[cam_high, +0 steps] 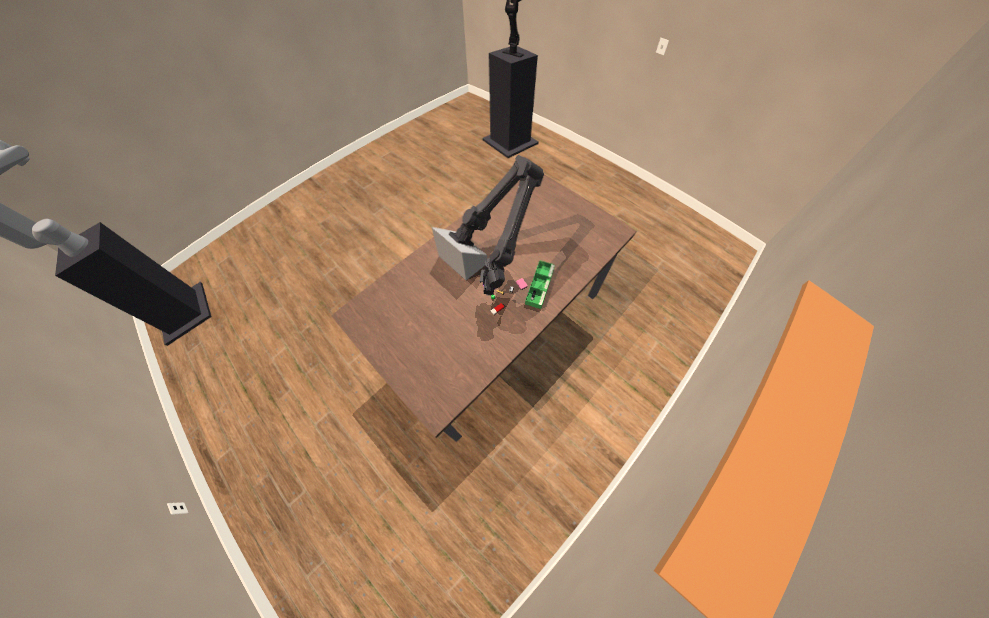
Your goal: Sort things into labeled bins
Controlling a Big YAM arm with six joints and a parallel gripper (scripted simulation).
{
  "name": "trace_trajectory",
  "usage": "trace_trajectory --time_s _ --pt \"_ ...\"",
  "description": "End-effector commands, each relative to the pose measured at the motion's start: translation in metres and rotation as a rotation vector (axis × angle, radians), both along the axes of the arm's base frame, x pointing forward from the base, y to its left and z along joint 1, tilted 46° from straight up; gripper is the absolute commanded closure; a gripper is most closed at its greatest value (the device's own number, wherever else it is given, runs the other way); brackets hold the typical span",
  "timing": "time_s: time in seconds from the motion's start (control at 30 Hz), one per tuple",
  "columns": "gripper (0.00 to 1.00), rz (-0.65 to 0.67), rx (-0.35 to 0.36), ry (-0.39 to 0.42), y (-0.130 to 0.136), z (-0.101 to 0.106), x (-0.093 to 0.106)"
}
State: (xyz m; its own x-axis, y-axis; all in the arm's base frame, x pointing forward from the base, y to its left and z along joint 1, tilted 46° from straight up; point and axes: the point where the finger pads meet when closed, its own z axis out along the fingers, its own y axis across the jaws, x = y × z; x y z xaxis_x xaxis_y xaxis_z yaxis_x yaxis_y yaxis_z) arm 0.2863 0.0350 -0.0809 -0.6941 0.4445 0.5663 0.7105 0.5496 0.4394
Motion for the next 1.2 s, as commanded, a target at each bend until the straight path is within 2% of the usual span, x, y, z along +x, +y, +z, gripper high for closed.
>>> trace_trajectory --time_s 0.0,0.1,0.13,0.2,0.53,0.6,0.67,0.7,0.77,0.87,0.97,1.07,1.17 --pt "0.71 -0.002 -0.002 0.001 0.007 -0.008 -0.001" --pt "0.71 -0.002 -0.002 0.001 0.010 -0.011 -0.001" --pt "0.71 -0.002 -0.005 -0.013 0.011 -0.013 0.007" --pt "0.71 -0.002 -0.002 0.001 0.019 -0.019 -0.002" --pt "0.71 -0.001 -0.001 0.004 0.048 -0.047 -0.005" --pt "0.71 -0.001 -0.007 -0.031 0.047 -0.041 0.009" --pt "0.71 -0.001 -0.007 -0.031 0.047 -0.041 0.009" --pt "0.71 -0.036 -0.010 -0.042 0.035 -0.039 0.015" --pt "0.71 -0.036 -0.010 -0.040 0.035 -0.039 0.014" --pt "0.71 -0.036 -0.006 -0.003 0.037 -0.044 -0.001" --pt "0.71 -0.036 -0.005 -0.003 0.037 -0.048 0.000" --pt "0.71 -0.001 -0.001 0.002 0.051 -0.051 -0.007" --pt "0.71 -0.001 -0.002 -0.012 0.054 -0.050 -0.002"
